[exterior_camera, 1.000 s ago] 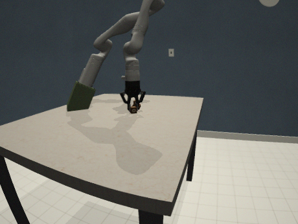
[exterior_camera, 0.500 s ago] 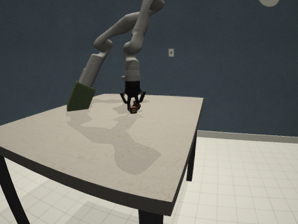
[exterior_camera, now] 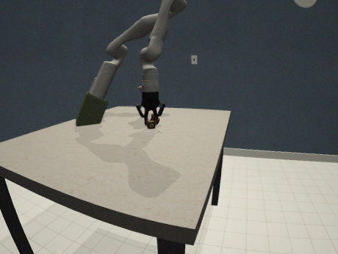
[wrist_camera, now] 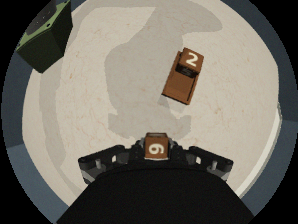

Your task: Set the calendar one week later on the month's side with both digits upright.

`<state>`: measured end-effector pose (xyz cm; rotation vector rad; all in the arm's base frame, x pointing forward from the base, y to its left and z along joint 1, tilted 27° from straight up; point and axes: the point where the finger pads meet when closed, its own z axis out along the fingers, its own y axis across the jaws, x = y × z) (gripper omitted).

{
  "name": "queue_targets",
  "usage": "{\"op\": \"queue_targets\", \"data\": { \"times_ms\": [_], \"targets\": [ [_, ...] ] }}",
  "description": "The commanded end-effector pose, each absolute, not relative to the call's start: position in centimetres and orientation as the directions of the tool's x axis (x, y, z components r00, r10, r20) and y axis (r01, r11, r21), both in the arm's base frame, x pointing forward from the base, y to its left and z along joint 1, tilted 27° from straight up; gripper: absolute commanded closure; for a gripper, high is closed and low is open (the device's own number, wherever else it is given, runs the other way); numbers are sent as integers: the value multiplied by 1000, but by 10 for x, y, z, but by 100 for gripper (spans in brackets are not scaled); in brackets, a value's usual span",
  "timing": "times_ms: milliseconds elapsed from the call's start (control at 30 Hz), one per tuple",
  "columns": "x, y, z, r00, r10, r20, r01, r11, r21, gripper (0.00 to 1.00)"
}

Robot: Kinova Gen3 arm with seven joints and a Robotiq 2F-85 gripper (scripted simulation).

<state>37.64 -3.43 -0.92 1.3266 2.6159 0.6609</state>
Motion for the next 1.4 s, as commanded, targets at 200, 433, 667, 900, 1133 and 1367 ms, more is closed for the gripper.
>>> {"op": "queue_targets", "data": {
  "times_ms": [200, 433, 667, 900, 1133, 1367],
  "targets": [
    [377, -35, -9, -603, 794, 75, 735, 516, 441, 72],
    [377, -35, -9, -603, 794, 75, 735, 516, 441, 72],
    [377, -35, -9, -603, 794, 75, 735, 516, 441, 72],
    [377, -35, -9, -603, 794, 75, 735, 516, 441, 68],
    [377, -35, -9, -603, 794, 75, 735, 516, 441, 60],
    [377, -35, -9, -603, 794, 75, 735, 516, 441, 52]
  ]
}}
